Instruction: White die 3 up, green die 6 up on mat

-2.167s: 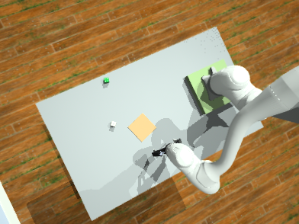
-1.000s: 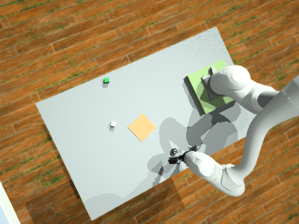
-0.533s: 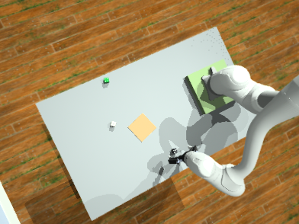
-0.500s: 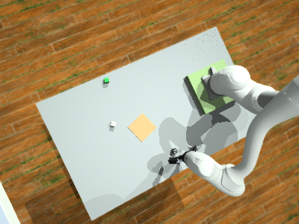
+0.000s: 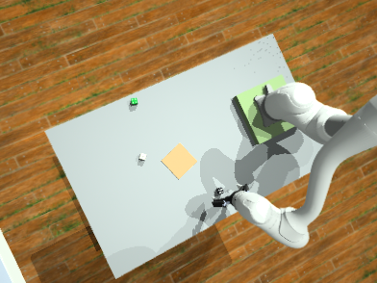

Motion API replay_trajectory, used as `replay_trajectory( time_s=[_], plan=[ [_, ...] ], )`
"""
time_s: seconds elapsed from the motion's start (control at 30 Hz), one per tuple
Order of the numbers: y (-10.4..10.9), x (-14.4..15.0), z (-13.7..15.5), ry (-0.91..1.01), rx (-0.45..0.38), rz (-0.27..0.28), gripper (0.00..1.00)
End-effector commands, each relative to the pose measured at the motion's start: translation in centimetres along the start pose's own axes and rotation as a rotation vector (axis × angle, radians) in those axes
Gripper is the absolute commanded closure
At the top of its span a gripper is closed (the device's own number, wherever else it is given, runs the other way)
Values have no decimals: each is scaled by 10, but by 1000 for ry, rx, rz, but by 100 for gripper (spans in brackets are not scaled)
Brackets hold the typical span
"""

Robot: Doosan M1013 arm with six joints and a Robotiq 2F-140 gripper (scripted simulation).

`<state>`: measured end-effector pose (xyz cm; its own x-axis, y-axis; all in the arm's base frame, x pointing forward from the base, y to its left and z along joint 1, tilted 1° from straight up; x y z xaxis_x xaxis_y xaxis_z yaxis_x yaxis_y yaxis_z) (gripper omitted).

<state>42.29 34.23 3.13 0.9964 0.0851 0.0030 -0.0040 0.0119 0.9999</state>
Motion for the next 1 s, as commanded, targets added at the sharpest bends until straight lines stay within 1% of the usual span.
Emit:
replay_trajectory(
  time_s=[0.0,0.4,0.53,0.67,0.73,0.97],
  plan=[
    [0,0,0,0,0,0,0],
    [0,0,0,0,0,0,0],
    [5,0,0,0,0,0,0],
    [22,0,0,0,0,0,0],
    [22,0,0,0,0,0,0],
    [66,0,0,0,0,0,0]
  ],
)
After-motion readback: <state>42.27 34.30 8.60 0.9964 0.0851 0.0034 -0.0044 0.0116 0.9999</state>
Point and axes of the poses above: the point where the finger pads meet when closed, its own y axis back along the fingers, its own x axis across the jaws, z = x × y, the point moved 1 cm from there along y, back along the fingers, and after that the axes turned 1 degree about -y, right-handed, at the moved point
